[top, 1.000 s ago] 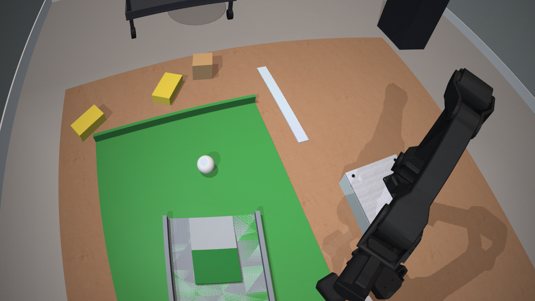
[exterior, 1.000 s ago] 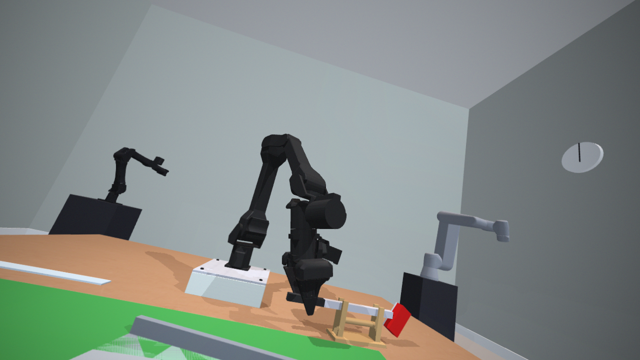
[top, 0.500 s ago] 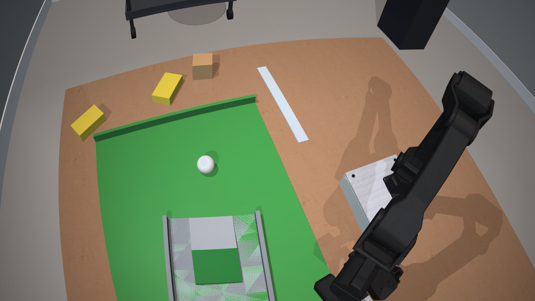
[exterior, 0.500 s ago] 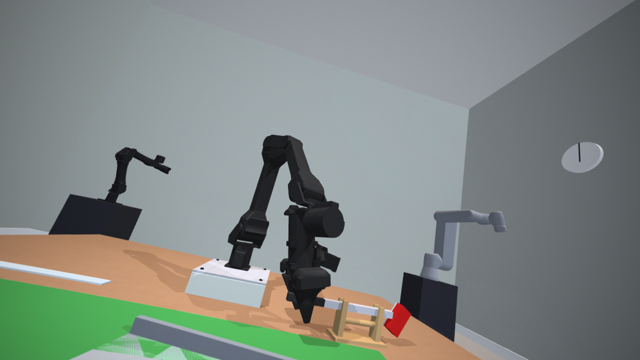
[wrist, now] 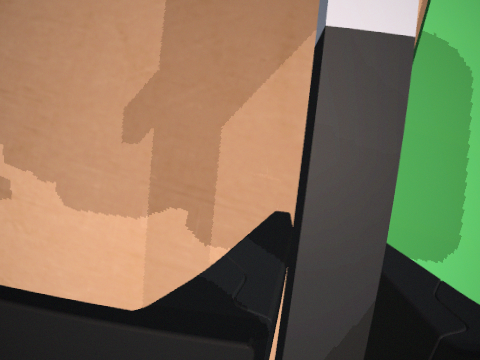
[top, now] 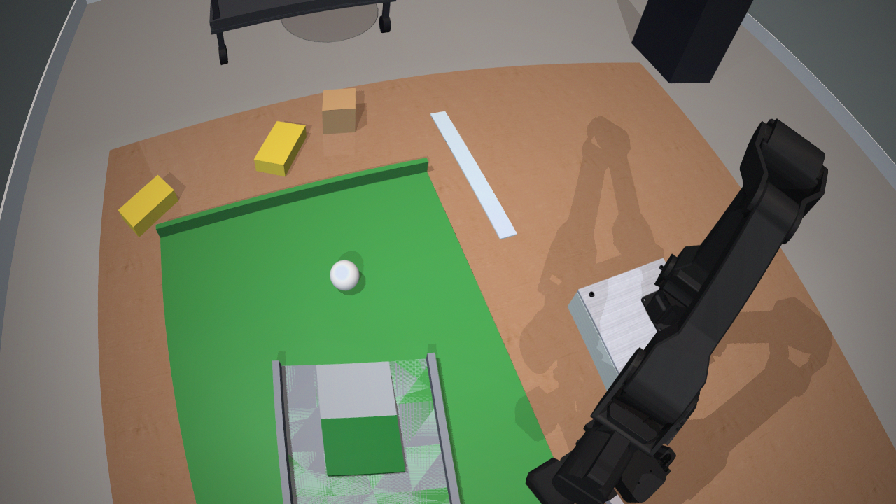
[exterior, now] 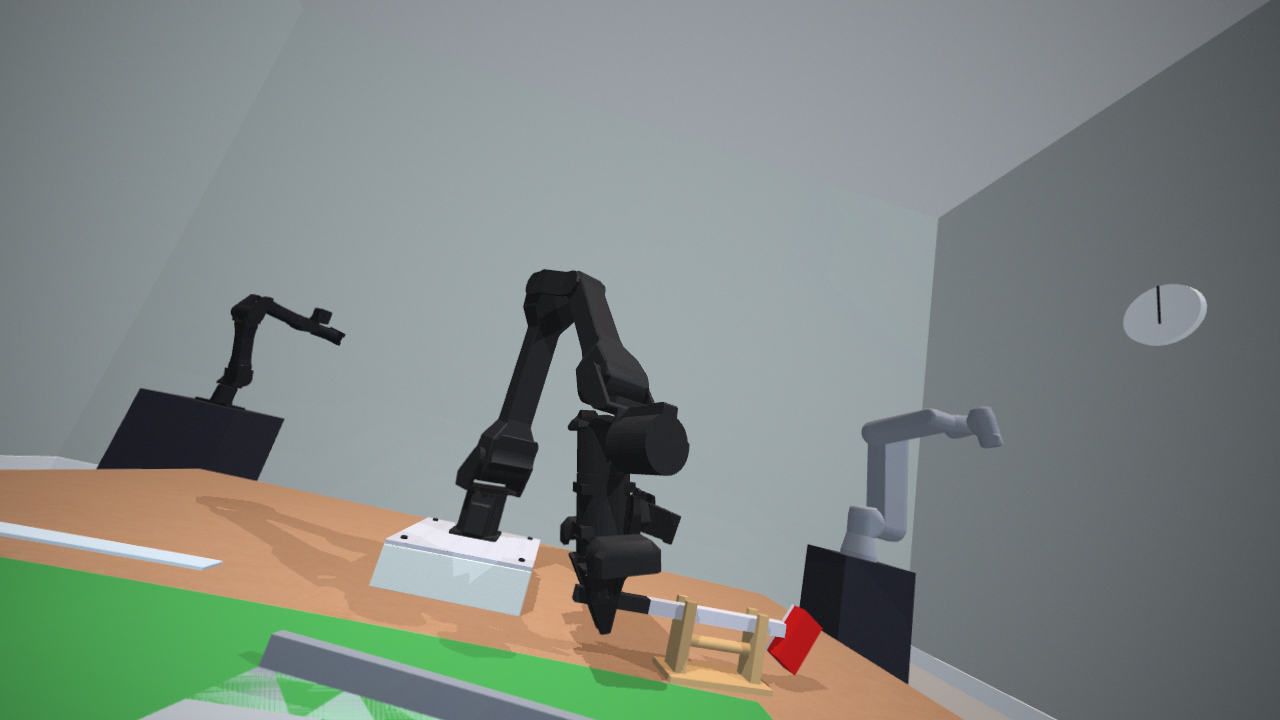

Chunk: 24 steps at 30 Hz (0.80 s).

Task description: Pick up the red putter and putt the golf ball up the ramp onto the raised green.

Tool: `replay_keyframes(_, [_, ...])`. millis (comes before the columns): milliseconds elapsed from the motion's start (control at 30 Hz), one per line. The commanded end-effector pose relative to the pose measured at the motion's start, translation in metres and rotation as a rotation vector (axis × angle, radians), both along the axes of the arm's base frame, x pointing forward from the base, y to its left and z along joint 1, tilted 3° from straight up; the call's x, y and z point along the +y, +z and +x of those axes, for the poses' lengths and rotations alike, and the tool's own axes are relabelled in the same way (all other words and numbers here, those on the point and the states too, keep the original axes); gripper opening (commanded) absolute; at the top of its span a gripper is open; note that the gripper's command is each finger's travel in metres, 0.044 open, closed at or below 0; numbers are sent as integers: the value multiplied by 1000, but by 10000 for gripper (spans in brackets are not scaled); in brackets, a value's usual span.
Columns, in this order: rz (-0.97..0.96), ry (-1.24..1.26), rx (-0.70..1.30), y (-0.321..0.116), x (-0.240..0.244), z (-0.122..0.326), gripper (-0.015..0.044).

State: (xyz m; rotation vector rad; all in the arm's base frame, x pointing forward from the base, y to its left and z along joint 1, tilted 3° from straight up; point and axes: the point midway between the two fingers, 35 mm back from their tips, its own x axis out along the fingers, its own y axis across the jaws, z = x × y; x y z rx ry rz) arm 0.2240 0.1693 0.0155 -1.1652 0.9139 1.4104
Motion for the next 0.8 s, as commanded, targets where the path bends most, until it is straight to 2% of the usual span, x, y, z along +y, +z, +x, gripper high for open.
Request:
replay_keyframes(0, [0, 0, -2, 0, 0, 1, 6])
replay_keyframes(200, [0, 0, -2, 15, 2, 2, 0])
replay_keyframes(633, [1, 0, 0, 96, 2, -5, 0])
replay_keyframes(767, [1, 0, 0, 100, 1, -6, 0])
